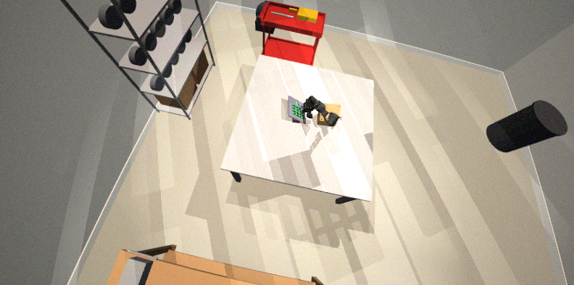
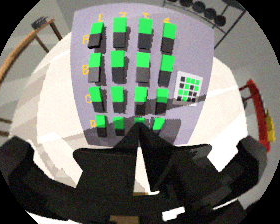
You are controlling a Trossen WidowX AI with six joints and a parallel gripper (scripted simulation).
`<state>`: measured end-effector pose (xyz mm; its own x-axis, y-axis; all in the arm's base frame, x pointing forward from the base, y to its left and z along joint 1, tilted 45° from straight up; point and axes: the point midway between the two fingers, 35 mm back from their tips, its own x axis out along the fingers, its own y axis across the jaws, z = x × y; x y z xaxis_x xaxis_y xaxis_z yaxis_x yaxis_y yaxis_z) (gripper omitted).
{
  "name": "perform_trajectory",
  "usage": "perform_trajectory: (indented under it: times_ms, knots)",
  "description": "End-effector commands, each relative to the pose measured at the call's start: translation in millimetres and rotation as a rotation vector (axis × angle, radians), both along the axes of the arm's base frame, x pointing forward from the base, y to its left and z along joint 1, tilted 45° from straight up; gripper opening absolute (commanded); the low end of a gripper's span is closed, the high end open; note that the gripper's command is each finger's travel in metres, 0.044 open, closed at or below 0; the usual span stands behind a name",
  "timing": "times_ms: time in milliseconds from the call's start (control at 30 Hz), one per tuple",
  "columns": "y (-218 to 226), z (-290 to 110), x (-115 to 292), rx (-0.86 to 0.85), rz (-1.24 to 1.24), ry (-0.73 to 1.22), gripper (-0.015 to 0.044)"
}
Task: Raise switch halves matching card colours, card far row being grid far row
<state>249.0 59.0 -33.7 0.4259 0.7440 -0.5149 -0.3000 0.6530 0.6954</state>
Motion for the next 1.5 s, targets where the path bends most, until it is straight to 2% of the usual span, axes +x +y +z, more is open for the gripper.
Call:
perform_trajectory:
  times_ms: [0,1467]
  knots:
    - [-0.2,-0.7,0.1,-0.003,-0.004,0.003,0.0000]
    - [3.4,-3.1,2.2,-0.002,-0.004,0.003,0.0000]
